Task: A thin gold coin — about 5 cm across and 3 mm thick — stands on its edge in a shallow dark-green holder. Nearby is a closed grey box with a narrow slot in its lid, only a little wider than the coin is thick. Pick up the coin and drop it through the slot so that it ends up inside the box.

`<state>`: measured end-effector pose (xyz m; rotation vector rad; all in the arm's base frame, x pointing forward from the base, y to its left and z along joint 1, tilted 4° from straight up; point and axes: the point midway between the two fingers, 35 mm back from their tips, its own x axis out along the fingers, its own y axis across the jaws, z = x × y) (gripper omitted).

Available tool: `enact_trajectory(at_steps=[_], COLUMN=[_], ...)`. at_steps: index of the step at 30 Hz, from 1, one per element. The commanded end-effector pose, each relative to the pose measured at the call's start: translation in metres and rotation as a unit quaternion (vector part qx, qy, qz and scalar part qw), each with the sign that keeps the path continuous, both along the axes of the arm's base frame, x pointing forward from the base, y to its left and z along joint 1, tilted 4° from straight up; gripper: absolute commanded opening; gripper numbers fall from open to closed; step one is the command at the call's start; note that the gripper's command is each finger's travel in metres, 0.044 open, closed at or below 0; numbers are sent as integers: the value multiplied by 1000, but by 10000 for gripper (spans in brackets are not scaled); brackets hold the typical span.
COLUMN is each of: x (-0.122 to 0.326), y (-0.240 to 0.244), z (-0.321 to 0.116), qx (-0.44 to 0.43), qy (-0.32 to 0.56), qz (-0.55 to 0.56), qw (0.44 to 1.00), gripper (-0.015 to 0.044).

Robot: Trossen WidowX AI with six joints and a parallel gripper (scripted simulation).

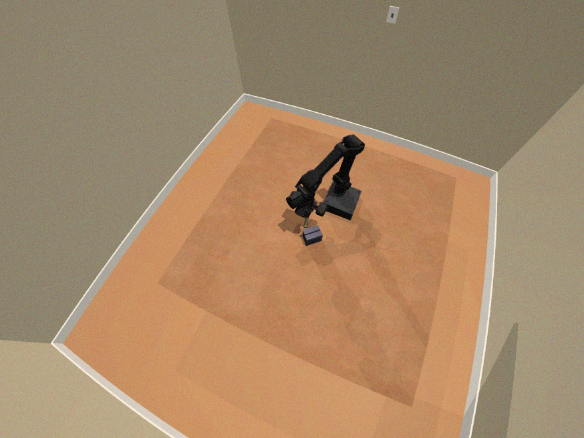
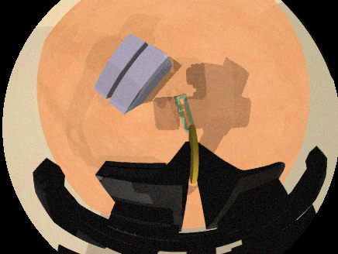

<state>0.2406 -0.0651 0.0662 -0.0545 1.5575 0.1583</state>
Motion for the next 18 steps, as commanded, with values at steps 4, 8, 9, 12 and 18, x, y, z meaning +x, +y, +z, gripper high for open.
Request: enact_trajectory(at_steps=[4,8,9,12,18], x=[-3,-4,-5,-6,-8], y=[-1,-1,-2,-2,-2], z=[1,1,1,1,1], qx=[-1,-1,-1,0,0], qy=[8,13,14,17,24], qz=[-114,-182,-199,-249,-347], qw=[993,983,980,968,938], gripper=[0,0,0,0,0])
